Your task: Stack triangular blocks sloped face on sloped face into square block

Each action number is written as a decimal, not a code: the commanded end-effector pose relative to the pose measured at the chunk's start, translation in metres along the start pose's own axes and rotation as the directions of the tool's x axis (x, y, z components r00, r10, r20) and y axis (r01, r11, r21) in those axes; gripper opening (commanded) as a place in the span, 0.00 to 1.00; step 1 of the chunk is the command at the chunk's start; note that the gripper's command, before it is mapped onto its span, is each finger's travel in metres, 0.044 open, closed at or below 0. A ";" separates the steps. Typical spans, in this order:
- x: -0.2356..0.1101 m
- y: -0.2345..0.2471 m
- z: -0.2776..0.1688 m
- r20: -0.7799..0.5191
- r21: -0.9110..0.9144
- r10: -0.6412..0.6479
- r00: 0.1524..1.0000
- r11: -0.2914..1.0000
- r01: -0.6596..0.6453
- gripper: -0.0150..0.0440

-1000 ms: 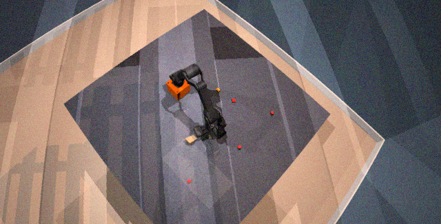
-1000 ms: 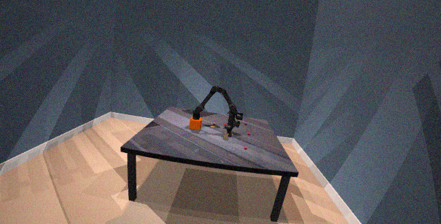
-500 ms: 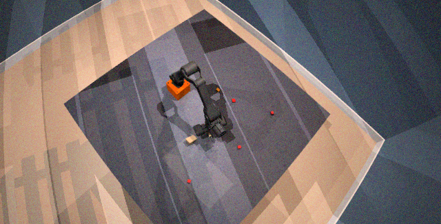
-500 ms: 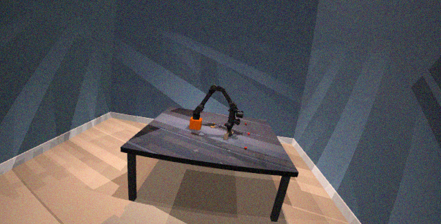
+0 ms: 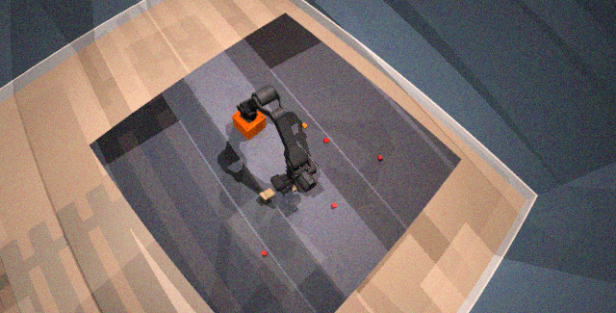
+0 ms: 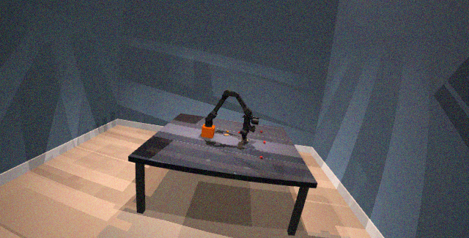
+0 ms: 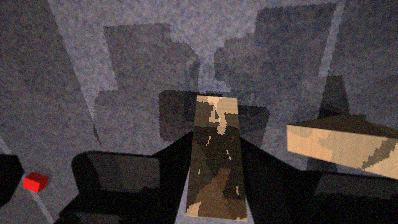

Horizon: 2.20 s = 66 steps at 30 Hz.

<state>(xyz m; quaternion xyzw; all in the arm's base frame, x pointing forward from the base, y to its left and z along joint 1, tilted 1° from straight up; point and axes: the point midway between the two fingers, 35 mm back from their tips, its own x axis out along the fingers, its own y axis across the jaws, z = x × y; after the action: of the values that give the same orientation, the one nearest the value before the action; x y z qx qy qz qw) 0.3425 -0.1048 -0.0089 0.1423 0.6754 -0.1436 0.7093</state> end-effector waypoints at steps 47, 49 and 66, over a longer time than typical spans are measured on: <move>0.001 0.002 -0.002 -0.003 -0.967 0.000 1.000 0.254 -0.003 0.25; 0.001 0.002 -0.002 -0.003 -0.979 -0.001 1.000 0.203 -0.003 0.25; 0.002 0.002 -0.003 -0.003 -0.996 -0.001 1.000 -0.089 -0.003 0.25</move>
<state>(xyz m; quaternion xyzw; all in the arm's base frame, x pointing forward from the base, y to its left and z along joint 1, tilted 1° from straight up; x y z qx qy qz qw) 0.3406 -0.1014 -0.0106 -0.4186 0.5677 0.3966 0.5876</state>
